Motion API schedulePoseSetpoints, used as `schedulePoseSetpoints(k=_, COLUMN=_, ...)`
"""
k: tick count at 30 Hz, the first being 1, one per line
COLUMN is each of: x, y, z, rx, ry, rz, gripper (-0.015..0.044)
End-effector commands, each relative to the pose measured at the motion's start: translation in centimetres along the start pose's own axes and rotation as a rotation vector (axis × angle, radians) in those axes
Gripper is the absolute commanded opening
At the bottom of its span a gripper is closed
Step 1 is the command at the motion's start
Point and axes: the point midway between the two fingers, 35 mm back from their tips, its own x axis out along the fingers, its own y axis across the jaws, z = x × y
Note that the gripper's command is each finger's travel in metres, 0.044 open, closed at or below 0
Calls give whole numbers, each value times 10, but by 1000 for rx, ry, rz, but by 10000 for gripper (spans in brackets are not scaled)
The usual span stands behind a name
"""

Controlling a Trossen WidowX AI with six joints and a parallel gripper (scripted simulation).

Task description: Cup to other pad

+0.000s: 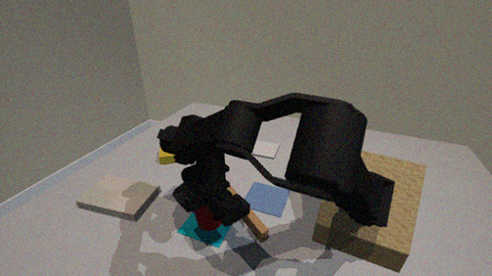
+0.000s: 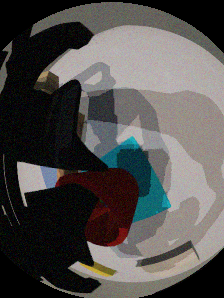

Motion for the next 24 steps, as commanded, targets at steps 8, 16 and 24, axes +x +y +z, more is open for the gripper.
schedulePoseSetpoints(k=8, x=-1, y=0, z=0, rx=-1, ry=0, rz=-1, gripper=128)
schedulePoseSetpoints(k=16, x=-11, y=-1, z=0, rx=0, ry=1, rz=-1, gripper=128)
schedulePoseSetpoints(k=24, x=-23, y=-1, z=-1, rx=1, ry=1, rz=-2, gripper=128)
